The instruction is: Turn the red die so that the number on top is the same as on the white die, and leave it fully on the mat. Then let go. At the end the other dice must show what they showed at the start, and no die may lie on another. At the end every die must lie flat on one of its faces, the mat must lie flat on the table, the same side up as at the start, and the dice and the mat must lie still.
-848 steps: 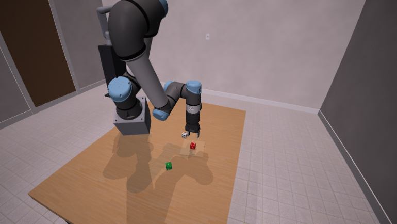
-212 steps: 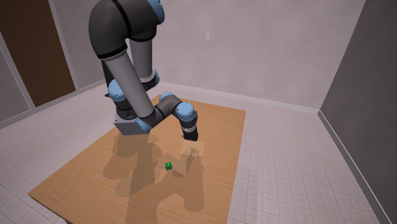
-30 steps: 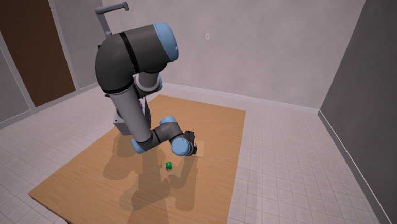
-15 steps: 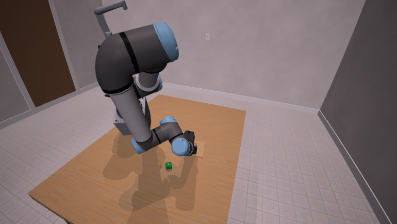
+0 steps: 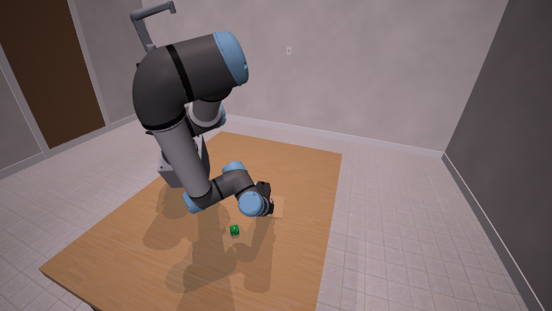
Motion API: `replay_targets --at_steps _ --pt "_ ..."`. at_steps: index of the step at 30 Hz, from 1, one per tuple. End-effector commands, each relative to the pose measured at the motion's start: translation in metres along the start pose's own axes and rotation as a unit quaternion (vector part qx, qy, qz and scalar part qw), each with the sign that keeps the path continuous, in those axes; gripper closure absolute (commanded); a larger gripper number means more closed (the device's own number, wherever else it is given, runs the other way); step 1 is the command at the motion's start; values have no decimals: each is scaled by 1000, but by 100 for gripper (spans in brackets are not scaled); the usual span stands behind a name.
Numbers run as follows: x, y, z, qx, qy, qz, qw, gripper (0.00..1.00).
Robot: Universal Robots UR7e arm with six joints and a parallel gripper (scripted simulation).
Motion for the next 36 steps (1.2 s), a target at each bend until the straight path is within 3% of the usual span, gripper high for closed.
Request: replay_targets --at_steps 1,14,15,20,21,26,27,31,32,36 --pt "0 0 0 0 0 0 1000 43" --pt "0 0 0 0 0 0 1000 43" --pt "0 0 0 0 0 0 1000 37" --pt "0 0 0 0 0 0 1000 31" --pt "0 0 0 0 0 0 1000 25" --pt "0 0 0 0 0 0 1000 19" --pt "0 0 0 0 0 0 1000 13" --pt "0 0 0 0 0 0 1000 13" --pt "0 0 0 0 0 0 1000 0" --pt "0 0 0 0 0 0 1000 0"
Point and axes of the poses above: the point where the finger pads meet when closed, its own x axis out along the fingers, its own y axis across the jaws, z = x × y, the point moved 9 cm from there along -x, back along the fingers, and after that the axes turned 12 degrees about -x, right-handed, at the moved point
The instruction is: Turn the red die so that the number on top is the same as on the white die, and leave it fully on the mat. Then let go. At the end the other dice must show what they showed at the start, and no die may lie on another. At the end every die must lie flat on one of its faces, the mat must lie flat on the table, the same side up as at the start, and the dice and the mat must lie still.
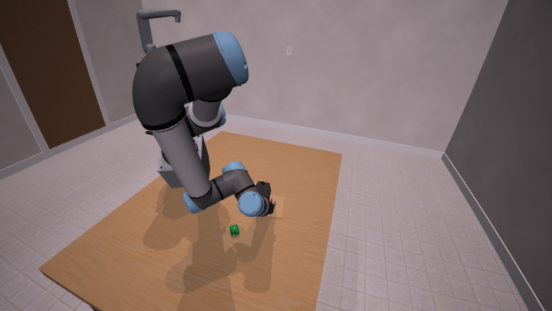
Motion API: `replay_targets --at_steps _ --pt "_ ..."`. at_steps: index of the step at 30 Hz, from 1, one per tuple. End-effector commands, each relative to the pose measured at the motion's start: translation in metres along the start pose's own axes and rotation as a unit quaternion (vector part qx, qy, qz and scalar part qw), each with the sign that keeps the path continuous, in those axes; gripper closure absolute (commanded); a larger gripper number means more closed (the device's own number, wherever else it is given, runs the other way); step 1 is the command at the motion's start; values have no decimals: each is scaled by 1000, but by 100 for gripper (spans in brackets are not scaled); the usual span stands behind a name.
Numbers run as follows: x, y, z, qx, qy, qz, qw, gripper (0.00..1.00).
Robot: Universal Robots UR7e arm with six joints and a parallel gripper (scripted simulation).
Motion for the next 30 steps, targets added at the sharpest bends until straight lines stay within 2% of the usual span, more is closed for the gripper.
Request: replay_targets --at_steps 1,17,30 --pt "0 0 0 0 0 0 1000 0" --pt "-1 0 -1 0 0 0 1000 0" --pt "-20 4 -19 0 0 0 1000 0"
Point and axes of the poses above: the point where the finger pads meet when closed, its own x axis out along the fingers, its own y axis across the jaws, z = x × y, the point moved 9 cm from there along -x, back along the fingers, and after that the axes turned 12 degrees about -x, right-handed, at the moved point
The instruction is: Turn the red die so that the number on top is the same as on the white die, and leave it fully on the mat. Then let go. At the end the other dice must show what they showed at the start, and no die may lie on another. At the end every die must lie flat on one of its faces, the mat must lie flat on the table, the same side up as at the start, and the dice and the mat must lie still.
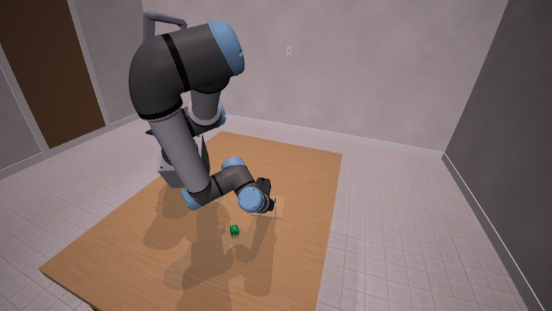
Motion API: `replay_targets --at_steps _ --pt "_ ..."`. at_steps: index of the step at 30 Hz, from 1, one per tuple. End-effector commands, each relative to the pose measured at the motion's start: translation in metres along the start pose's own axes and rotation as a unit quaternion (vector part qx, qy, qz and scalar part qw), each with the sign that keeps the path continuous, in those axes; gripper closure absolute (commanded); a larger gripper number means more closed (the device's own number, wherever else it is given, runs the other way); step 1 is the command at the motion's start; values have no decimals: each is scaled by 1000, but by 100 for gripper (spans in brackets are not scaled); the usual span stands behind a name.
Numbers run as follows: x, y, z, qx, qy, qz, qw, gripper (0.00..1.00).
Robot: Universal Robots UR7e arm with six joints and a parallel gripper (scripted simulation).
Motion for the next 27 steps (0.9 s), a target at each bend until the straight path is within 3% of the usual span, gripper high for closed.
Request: replay_targets --at_steps 1,13,27 --pt "-10 2 -10 0 0 0 1000 0" --pt "-34 7 -33 0 0 0 1000 0" --pt "-36 8 -38 -1 -11 -4 1000 0"
Point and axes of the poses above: the point where the finger pads meet when closed, its own x axis out along the fingers, its own y axis across the jaws, z = x × y, the point moved 9 cm from there along -x, back along the fingers, and after that the axes turned 12 degrees about -x, right-handed, at the moved point
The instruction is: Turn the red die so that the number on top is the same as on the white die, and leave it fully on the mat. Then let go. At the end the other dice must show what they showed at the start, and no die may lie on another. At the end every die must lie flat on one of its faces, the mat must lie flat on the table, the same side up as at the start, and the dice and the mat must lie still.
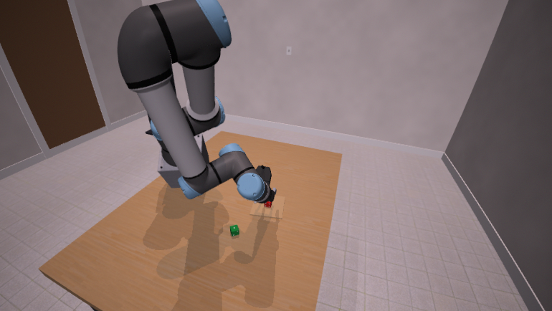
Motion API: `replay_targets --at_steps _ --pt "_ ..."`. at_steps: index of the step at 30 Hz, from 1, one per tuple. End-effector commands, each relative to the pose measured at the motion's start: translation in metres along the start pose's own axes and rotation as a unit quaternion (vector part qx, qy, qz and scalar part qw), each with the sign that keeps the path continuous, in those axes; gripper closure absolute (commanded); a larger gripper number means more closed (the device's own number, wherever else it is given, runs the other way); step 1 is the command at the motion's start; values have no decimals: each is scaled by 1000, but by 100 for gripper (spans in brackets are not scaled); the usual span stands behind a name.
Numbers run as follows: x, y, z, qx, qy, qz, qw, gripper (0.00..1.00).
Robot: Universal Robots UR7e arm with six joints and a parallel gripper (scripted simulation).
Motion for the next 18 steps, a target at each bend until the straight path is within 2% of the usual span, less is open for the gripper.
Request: replay_targets --at_steps 1,3,5,13,18 --pt "1 1 -4 -1 -16 -6 1000 0" --pt "2 1 -8 -2 -34 -12 999 0" --pt "2 1 -8 -2 -34 -12 999 0" --pt "3 5 -24 -1 -114 -26 993 0" --pt "3 6 -26 0 -126 -26 992 0"
Point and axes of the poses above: the point where the finger pads meet when closed, its own x axis out along the fingers, its own y axis across the jaws, z = x × y, the point moved 9 cm from there along -x, back along the fingers, and after that the axes turned 12 degrees about -x, right-handed, at the moved point
